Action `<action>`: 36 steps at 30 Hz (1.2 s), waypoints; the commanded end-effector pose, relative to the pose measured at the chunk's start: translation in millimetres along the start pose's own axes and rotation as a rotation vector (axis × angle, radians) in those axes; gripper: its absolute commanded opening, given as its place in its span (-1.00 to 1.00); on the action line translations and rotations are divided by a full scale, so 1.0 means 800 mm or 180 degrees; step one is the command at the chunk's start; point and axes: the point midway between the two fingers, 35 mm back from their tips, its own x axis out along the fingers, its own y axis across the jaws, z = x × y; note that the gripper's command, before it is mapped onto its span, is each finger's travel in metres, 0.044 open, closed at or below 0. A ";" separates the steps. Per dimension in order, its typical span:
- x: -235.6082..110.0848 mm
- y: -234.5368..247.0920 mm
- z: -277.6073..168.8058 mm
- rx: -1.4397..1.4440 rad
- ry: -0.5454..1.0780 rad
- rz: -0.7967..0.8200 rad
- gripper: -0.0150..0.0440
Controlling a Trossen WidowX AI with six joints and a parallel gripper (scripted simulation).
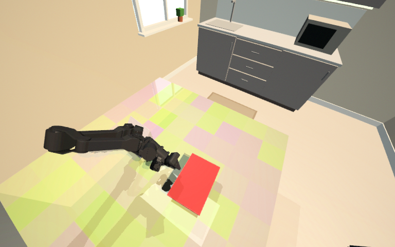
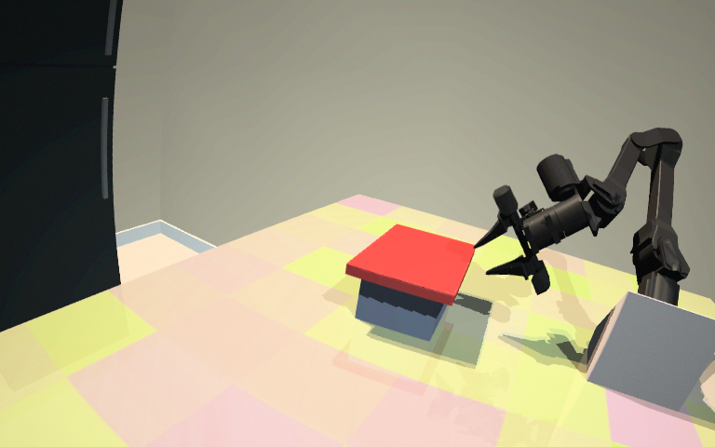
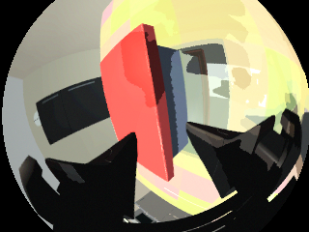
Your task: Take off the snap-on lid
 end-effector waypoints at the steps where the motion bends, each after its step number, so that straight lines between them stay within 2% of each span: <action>1: 0.008 0.003 0.000 -0.0012 0.0005 0.0012 0.31; 24: 0.050 -0.003 0.000 -0.0018 -0.0008 0.0021 0.31; 26: 0.050 -0.003 0.000 -0.0018 -0.0008 0.0021 0.13; 36: 0.050 -0.003 0.000 -0.0018 -0.0008 0.0021 -0.10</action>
